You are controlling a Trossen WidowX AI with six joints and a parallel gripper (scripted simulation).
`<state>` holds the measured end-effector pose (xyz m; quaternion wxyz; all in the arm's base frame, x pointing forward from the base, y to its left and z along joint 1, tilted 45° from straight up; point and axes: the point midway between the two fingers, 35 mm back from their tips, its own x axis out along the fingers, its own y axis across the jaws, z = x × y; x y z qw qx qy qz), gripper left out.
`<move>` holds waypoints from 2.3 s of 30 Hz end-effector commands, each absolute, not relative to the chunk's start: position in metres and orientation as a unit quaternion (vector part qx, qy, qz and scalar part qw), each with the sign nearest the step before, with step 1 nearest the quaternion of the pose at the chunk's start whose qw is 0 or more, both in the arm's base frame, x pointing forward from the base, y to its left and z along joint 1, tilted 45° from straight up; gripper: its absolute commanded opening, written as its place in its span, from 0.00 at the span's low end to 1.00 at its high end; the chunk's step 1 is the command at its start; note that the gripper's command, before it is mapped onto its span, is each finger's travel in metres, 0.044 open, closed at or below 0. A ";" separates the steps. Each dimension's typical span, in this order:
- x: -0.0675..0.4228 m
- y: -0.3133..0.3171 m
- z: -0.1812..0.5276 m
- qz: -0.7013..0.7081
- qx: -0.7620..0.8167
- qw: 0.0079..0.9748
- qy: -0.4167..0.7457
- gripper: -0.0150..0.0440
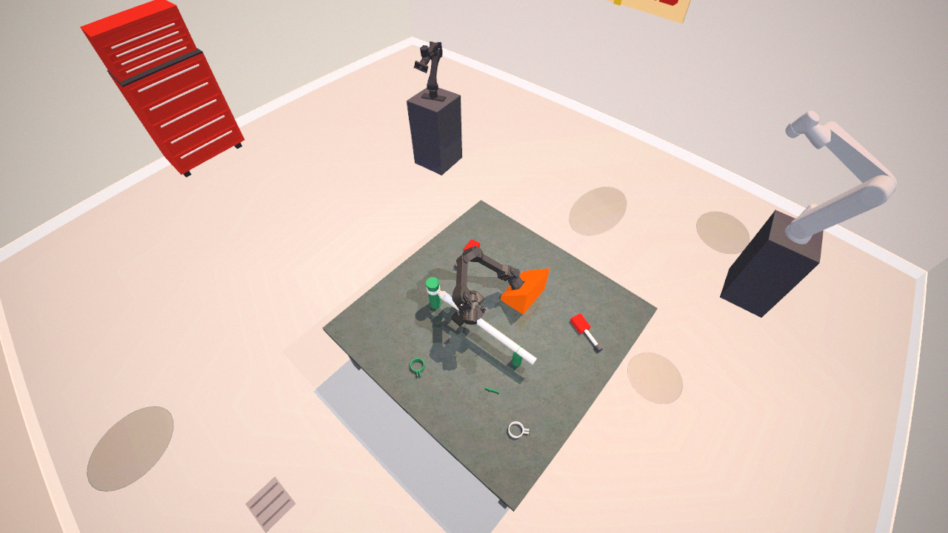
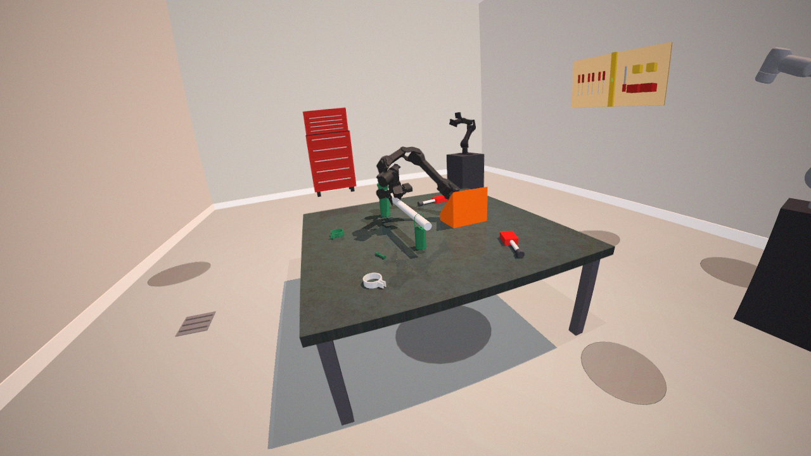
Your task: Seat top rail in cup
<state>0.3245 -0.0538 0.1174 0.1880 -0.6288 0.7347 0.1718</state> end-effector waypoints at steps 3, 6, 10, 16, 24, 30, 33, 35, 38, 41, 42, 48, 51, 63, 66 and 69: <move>0.327 -0.058 0.127 0.163 -0.634 0.190 0.732 0.25; 0.327 -0.060 0.128 0.162 -0.634 0.189 0.732 0.25; 0.326 -0.063 0.130 0.162 -0.633 0.189 0.733 0.25; 0.325 -0.067 0.132 0.162 -0.632 0.188 0.734 0.25; 0.324 -0.066 0.127 0.169 -0.627 0.186 0.737 0.25; 0.324 -0.066 0.127 0.169 -0.627 0.186 0.737 0.39; 0.324 -0.066 0.127 0.169 -0.627 0.186 0.737 0.52; 0.324 -0.066 0.127 0.169 -0.627 0.186 0.737 0.61; 0.323 -0.064 0.127 0.170 -0.628 0.187 0.736 0.74; 0.321 -0.055 0.126 0.171 -0.632 0.191 0.731 0.88; 0.320 -0.051 0.125 0.171 -0.634 0.193 0.729 0.92; 0.311 -0.024 0.123 0.176 -0.648 0.205 0.712 1.00; 0.307 -0.013 0.121 0.178 -0.652 0.210 0.706 1.00; 0.310 0.019 0.143 0.192 -0.686 0.240 0.660 1.00; 0.310 0.019 0.143 0.192 -0.686 0.240 0.660 1.00; 0.310 0.019 0.143 0.192 -0.686 0.240 0.660 1.00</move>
